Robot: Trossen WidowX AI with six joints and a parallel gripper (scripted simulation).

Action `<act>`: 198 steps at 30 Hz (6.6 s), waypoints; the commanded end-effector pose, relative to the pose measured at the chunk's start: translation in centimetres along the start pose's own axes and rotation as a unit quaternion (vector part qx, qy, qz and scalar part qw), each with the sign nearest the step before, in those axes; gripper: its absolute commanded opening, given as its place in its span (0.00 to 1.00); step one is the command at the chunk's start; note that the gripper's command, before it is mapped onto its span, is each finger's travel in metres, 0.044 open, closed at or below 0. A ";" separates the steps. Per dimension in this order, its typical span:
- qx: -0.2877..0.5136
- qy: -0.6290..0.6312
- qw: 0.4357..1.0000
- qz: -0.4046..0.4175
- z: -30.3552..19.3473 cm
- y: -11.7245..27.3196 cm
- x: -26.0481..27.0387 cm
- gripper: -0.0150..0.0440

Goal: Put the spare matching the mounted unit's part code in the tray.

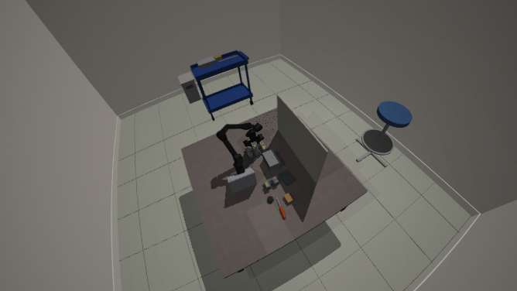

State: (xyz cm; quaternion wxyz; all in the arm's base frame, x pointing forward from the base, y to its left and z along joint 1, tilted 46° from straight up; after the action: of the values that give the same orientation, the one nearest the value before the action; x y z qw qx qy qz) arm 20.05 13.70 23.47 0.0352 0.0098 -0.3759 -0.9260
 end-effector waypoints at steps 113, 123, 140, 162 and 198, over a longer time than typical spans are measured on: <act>0.014 -0.023 1.000 -0.016 -3.2 9.6 -3.8 0.25; 0.028 -0.047 0.998 -0.032 -7.5 10.3 -8.0 0.25; 0.040 -0.037 0.998 -0.025 -15.4 11.0 -13.1 0.25; 0.035 -0.023 0.999 -0.012 -28.1 11.1 -16.0 0.25; 0.012 -0.001 1.000 -0.002 -39.9 8.5 -15.0 0.25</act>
State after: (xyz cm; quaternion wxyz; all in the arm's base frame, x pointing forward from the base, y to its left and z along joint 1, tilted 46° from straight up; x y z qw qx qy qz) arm 37.32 -19.20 0.99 0.0325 0.0110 -0.3864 -0.9217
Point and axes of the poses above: the point midway between the two fingers, 35 mm back from their tips, its own y axis back along the fingers, its own x axis across the jaws, z = x × y, the point moved 8 cm from there along y, back along the fingers, and after that the axes turned 6 degrees about -y, right-handed, at the moved point
